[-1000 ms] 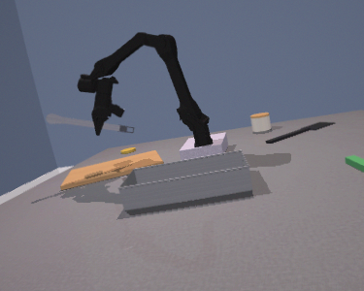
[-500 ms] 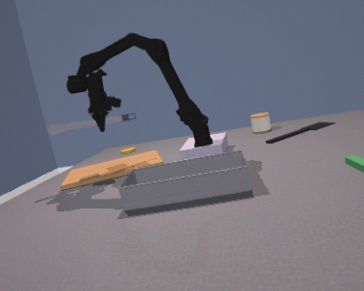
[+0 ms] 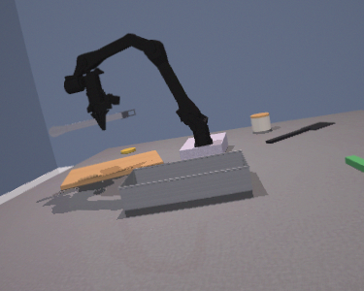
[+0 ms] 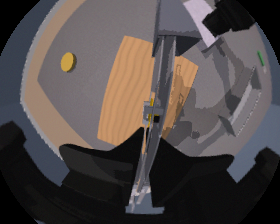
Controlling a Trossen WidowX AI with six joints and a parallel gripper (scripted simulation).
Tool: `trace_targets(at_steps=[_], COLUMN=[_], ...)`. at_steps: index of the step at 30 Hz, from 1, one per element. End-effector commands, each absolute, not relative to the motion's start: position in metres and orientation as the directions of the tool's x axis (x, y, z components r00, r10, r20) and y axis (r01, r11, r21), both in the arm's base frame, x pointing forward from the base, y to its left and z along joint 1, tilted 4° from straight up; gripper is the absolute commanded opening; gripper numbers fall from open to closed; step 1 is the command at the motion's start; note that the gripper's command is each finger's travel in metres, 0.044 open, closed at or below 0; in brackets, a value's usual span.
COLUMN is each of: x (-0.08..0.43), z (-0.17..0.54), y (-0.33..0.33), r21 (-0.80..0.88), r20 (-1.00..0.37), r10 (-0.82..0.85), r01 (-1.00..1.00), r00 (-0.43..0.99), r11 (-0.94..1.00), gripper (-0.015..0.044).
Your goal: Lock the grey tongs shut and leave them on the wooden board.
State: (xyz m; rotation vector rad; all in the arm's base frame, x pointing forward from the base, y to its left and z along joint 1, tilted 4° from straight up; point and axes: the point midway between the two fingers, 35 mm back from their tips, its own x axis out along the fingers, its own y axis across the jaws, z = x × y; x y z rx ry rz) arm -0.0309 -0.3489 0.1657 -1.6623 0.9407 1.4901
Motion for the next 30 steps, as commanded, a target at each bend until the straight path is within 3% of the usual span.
trace_targets(at_steps=[1,30], x=[-0.031,-0.029], z=[0.161,0.114], y=[-0.350,-0.358], r21=[-0.029,-0.029], r20=[-0.996,-0.996], r10=[-0.063,-0.063], r01=[-0.870,-0.870], r00=[0.069,0.069], r11=[-0.493,-0.493], gripper=[-0.0150,-0.0150])
